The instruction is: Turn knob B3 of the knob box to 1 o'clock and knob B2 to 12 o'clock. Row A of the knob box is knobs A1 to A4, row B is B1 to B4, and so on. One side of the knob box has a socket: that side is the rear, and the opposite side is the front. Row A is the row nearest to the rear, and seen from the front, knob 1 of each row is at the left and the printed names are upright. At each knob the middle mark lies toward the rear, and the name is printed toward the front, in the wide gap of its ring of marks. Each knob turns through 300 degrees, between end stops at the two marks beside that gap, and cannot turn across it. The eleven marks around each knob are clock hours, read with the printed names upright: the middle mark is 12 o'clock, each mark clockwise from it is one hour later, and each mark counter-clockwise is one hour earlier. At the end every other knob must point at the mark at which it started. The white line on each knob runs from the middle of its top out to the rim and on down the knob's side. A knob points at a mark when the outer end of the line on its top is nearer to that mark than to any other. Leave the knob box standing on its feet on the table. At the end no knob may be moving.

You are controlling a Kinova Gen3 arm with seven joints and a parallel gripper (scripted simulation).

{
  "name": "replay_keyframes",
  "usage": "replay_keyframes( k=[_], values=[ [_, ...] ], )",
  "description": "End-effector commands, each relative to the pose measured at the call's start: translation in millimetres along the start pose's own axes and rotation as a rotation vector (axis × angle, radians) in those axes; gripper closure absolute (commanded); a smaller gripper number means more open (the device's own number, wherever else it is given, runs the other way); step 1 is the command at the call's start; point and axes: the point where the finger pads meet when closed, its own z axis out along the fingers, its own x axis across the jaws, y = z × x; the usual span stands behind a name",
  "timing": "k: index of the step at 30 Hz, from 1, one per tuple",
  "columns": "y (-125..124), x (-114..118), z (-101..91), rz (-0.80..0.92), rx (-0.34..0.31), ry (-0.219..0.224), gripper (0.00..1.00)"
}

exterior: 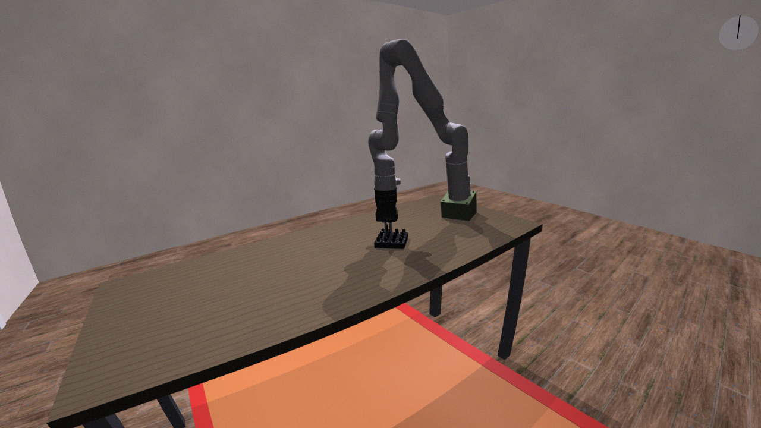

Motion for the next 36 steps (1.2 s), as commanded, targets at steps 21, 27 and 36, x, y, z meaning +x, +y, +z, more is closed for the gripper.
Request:
replay_keyframes(
  k=[21,27,36],
  values=[
    [0.4,-0.4,-0.5,0.016,-0.001,-0.001,0.7],
    [0.4,-0.4,-0.5,0.035,-0.001,-0.001,0.7],
    [0.4,-0.4,-0.5,0.092,-0.001,-0.001,0.7]
  ],
)
